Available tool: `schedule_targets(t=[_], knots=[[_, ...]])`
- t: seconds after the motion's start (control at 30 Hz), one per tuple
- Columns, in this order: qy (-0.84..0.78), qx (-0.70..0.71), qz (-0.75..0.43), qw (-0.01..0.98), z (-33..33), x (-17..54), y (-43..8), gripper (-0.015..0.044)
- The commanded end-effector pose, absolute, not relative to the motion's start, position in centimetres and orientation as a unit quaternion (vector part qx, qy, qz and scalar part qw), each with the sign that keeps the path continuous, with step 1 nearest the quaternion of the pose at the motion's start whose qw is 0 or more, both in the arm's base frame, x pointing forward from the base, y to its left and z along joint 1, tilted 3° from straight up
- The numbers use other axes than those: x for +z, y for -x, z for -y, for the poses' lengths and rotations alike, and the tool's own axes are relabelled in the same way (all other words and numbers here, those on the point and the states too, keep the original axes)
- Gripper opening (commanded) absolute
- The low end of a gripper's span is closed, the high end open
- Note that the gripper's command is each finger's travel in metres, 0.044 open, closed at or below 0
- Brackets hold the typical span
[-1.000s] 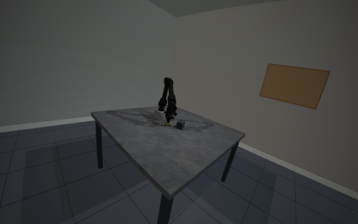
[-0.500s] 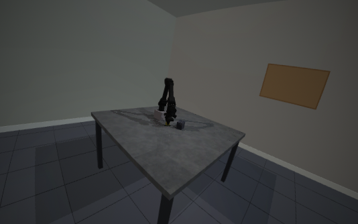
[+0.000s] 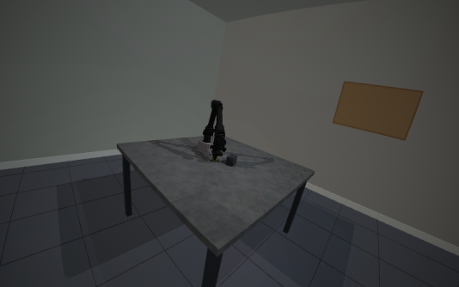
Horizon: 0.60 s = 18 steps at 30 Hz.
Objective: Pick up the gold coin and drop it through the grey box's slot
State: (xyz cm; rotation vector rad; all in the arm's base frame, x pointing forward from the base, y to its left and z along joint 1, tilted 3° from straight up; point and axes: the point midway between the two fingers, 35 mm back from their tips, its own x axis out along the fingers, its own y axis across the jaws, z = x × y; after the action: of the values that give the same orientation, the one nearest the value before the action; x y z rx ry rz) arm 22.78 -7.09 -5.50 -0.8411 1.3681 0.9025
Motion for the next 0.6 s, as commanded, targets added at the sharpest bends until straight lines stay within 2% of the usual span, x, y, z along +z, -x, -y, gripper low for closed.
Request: schedule_targets(t=[0.0,0.57], knots=[[0.364,0.387,-0.593,0.605,7.2,-5.5,-22.8,0.0],[0.364,0.387,-0.593,0.606,7.4,-2.1,-23.3,0.0]])
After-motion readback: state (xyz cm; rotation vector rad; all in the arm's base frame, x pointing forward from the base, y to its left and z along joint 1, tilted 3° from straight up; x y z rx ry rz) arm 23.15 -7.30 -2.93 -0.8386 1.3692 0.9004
